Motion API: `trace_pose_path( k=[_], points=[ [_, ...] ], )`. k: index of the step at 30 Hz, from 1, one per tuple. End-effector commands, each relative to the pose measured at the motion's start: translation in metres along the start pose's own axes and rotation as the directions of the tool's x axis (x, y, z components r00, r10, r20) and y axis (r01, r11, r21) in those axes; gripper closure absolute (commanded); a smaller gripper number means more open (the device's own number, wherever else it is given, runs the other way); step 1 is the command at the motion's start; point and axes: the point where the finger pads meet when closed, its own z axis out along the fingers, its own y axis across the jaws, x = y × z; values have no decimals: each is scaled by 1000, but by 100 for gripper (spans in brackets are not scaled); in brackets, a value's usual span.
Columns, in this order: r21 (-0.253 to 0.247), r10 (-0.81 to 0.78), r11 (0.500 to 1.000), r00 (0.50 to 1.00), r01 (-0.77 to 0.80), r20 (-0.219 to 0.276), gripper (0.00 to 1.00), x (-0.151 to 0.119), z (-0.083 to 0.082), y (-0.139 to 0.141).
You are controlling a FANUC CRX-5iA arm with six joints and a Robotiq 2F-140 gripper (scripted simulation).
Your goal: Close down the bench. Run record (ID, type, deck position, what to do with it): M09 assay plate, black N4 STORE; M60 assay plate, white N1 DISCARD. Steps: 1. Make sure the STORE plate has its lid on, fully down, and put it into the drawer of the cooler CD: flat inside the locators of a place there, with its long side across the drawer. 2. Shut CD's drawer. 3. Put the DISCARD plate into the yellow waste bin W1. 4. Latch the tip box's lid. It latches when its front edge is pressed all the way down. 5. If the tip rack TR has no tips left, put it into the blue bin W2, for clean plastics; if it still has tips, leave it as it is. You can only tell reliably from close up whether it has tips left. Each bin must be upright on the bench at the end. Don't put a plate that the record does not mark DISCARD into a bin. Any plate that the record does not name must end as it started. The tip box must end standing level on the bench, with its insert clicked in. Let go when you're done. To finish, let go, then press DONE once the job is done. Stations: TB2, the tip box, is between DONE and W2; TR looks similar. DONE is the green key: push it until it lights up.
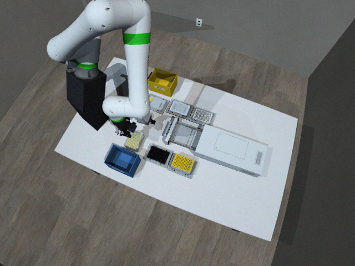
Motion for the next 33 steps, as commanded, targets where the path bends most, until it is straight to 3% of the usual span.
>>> trace_pose_path(
  k=[1,33],
  points=[
    [-1,0,1000,1000,0,-1,90,0,5,0],
    [-1,0,1000,1000,0,-1,90,0,10,0]
  ],
)
